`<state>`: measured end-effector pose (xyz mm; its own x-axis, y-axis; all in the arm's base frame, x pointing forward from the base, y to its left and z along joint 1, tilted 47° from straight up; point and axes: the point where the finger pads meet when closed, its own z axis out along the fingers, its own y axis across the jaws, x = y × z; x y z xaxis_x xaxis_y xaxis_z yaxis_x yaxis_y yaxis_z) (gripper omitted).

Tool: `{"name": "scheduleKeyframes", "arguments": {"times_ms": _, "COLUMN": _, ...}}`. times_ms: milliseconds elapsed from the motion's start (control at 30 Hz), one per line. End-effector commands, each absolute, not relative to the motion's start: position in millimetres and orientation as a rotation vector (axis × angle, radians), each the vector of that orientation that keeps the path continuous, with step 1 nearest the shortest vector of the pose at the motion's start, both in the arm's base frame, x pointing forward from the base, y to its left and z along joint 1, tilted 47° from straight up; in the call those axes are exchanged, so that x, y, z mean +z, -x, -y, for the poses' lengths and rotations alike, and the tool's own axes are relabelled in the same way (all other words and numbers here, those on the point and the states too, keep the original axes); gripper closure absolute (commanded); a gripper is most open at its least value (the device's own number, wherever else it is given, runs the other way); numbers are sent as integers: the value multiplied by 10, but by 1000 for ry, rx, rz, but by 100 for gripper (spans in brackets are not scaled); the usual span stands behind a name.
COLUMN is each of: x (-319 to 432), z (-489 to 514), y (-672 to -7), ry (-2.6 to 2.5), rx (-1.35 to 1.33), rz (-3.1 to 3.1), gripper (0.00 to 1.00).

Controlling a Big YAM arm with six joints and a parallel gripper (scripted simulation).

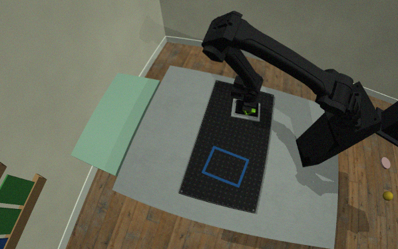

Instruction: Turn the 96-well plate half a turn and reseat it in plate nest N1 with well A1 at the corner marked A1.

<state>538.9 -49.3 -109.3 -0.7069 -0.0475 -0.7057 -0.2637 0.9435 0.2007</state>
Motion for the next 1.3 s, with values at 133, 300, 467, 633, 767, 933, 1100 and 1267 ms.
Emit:
{"name": "scheduleKeyframes", "arguments": {"times_ms": 133, "x": -1133, "z": 532, "y": -5408, "ry": 195, "rx": 375, "rz": -2345, "gripper": 100}}
{"name": "scheduleKeyframes", "arguments": {"times_ms": 300, "x": -1138, "z": 509, "y": -5415, "ry": 199, "rx": 378, "rz": -2346, "gripper": 100}}
{"name": "scheduleKeyframes", "arguments": {"times_ms": 467, "x": -1137, "z": 484, "y": -5427, "ry": 205, "rx": 378, "rz": -2342, "gripper": 100}}
{"name": "scheduleKeyframes", "arguments": {"times_ms": 633, "x": -1132, "z": 451, "y": -5447, "ry": 214, "rx": 377, "rz": -2334, "gripper": 100}}
{"name": "scheduleKeyframes", "arguments": {"times_ms": 767, "x": -1137, "z": 470, "y": -5448, "ry": 209, "rx": 374, "rz": -2334, "gripper": 100}}
{"name": "scheduleKeyframes", "arguments": {"times_ms": 933, "x": -1138, "z": 454, "y": -5455, "ry": 214, "rx": 375, "rz": -2333, "gripper": 100}}
{"name": "scheduleKeyframes", "arguments": {"times_ms": 1100, "x": -1145, "z": 462, "y": -5458, "ry": 210, "rx": 375, "rz": -2335, "gripper": 100}}
{"name": "scheduleKeyframes", "arguments": {"times_ms": 1267, "x": -1149, "z": 447, "y": -5466, "ry": 212, "rx": 376, "rz": -2335, "gripper": 100}}
